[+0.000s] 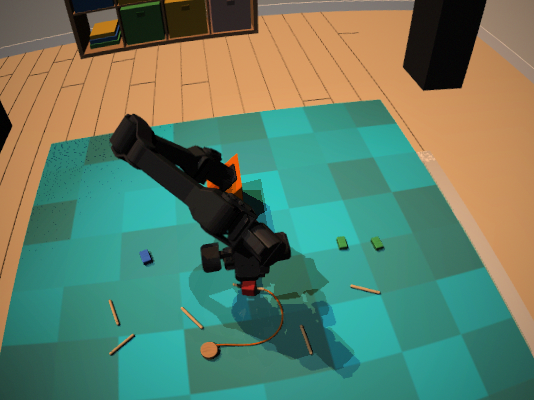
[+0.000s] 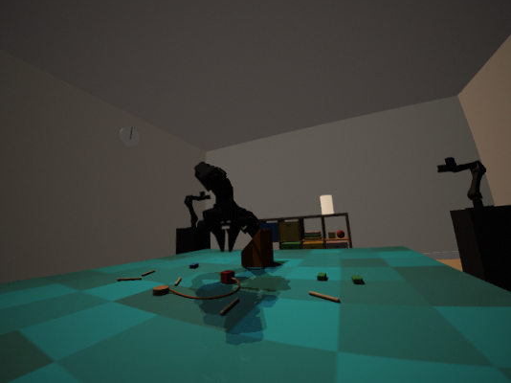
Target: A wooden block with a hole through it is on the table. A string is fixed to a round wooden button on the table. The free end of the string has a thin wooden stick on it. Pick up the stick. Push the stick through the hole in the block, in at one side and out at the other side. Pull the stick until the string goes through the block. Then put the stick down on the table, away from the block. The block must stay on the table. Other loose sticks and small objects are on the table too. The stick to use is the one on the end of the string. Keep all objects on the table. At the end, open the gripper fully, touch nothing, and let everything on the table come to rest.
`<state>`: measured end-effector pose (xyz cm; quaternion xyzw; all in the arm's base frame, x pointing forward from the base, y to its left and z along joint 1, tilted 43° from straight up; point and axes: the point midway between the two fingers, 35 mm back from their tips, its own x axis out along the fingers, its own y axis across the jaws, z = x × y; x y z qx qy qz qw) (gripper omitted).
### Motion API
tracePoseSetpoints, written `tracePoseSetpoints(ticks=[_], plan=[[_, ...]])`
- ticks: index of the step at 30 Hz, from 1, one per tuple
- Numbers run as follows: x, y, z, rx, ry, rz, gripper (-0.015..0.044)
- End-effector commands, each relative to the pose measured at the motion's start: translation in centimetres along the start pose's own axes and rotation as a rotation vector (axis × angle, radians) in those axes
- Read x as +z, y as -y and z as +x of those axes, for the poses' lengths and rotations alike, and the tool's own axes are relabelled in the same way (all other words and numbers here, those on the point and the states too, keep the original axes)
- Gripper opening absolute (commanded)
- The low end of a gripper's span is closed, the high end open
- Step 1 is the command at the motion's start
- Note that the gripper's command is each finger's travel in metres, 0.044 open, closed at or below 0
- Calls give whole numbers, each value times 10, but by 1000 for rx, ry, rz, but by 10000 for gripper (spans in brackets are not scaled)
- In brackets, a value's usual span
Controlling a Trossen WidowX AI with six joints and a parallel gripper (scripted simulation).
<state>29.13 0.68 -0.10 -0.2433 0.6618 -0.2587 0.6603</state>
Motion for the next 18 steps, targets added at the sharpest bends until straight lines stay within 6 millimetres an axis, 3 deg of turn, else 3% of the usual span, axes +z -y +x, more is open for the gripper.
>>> tracePoseSetpoints(ticks=[1, 8, 18], plan=[[-11, 21, 0, -15, -15, -823, 121], [-14, 27, 0, -13, -23, -1235, 121], [-14, 27, 0, -13, -24, -1260, 121]])
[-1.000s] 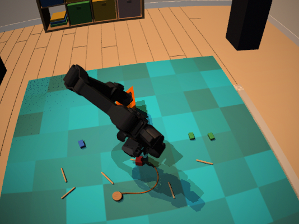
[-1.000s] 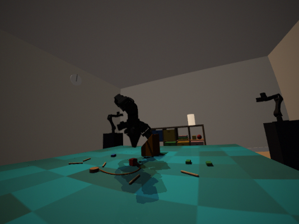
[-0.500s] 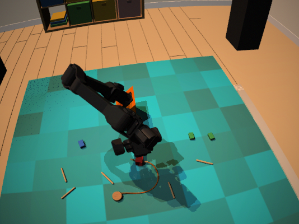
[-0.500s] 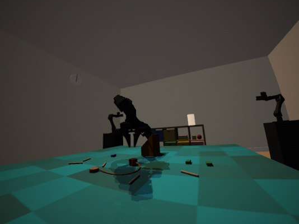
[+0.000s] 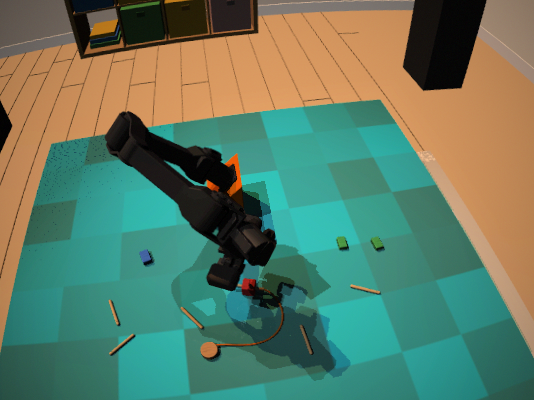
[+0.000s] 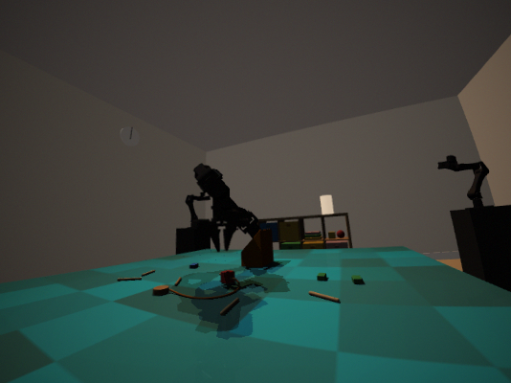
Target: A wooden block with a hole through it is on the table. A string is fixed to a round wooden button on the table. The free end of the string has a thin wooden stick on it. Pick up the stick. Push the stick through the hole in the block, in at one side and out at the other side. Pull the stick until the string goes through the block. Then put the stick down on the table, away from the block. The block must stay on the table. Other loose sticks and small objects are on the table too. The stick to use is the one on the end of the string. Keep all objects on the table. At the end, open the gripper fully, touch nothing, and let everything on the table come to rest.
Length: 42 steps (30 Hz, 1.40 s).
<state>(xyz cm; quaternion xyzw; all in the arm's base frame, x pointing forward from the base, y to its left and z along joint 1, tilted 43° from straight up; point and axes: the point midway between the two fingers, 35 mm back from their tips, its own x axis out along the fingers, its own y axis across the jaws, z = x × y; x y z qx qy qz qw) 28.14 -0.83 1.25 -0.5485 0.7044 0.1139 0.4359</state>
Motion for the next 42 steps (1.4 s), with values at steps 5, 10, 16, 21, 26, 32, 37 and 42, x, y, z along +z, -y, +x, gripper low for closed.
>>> tracePoseSetpoints(ticks=[5, 10, 16, 21, 26, 32, 37, 42], plan=[[-8, -1, 0, -1, -10, -181, 121], [-8, -1, 1, -1, -10, -181, 121], [-7, 0, 10, -1, -8, -181, 121], [-7, 1, 19, -1, -8, -181, 121], [-6, 1, 27, -1, -7, -181, 121], [-6, 1, 37, -2, -7, -181, 121], [-6, 1, 45, -2, -8, -181, 121], [-7, 1, 53, -2, -9, -181, 121]])
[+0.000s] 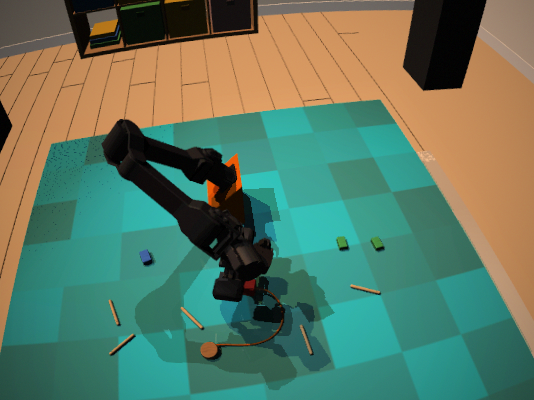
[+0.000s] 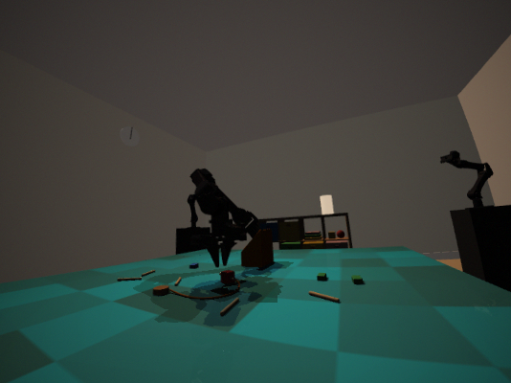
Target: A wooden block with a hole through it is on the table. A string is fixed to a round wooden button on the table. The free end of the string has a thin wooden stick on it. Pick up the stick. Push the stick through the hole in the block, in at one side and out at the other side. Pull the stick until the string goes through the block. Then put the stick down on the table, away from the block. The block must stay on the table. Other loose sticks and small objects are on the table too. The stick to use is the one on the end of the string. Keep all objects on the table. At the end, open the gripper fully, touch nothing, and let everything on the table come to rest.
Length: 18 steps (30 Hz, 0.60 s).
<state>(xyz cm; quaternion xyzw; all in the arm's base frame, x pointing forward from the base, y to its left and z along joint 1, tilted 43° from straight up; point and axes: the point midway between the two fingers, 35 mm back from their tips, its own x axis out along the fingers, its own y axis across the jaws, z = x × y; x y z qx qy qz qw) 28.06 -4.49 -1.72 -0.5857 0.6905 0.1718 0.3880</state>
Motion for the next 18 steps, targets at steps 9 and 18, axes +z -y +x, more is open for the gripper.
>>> tracePoseSetpoints(ticks=[9, 18], plan=[[-2, -4, 22, 5, -10, -11, 121], [-3, -5, 34, 4, -13, -11, 121]])
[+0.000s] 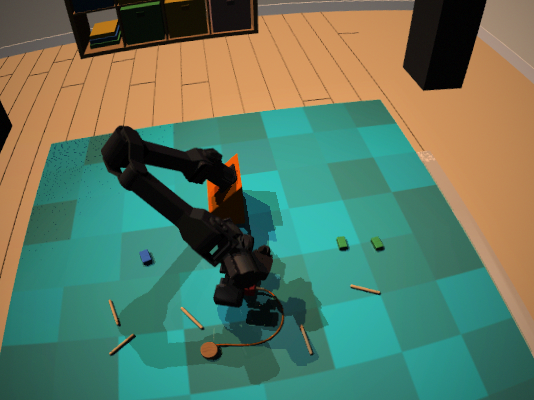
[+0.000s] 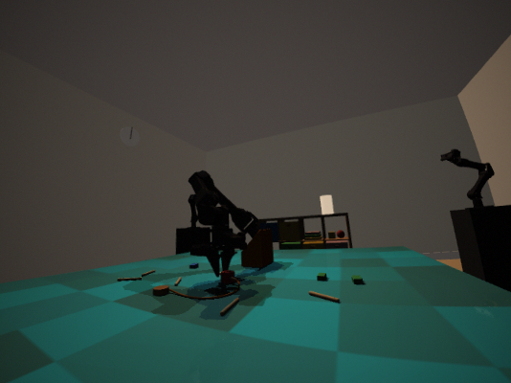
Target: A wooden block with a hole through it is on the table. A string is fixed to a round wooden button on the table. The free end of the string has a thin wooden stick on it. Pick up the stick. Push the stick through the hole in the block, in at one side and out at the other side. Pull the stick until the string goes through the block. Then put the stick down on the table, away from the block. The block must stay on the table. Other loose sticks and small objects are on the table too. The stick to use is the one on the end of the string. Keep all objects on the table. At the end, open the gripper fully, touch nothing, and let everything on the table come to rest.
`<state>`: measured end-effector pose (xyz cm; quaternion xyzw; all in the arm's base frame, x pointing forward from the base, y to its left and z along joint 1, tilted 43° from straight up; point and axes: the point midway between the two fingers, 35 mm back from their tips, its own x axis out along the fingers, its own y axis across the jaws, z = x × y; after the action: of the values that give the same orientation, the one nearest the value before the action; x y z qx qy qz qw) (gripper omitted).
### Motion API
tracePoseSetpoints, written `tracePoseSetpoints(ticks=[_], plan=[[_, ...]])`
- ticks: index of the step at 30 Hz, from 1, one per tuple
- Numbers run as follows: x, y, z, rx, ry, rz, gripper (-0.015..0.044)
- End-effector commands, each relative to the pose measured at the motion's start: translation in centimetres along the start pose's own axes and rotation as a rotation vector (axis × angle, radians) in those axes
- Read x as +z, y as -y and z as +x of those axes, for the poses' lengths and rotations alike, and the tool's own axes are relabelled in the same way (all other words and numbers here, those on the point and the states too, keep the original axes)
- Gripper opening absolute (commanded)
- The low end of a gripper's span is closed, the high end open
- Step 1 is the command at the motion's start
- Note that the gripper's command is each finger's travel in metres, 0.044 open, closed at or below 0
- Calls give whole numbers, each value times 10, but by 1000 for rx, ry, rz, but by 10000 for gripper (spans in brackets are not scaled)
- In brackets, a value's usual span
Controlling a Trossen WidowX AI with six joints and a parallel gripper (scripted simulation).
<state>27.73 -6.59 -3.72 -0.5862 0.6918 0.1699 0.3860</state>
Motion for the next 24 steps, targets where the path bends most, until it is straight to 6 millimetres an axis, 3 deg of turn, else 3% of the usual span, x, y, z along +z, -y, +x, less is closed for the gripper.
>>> tracePoseSetpoints(ticks=[1, 6, 11, 24], plan=[[0, -3, 5, 4, -7, -11, 121], [0, -3, 5, 4, -7, -11, 121], [0, -2, 3, 4, -3, -4, 0], [-1, -2, 5, 6, 64, -1, 0]])
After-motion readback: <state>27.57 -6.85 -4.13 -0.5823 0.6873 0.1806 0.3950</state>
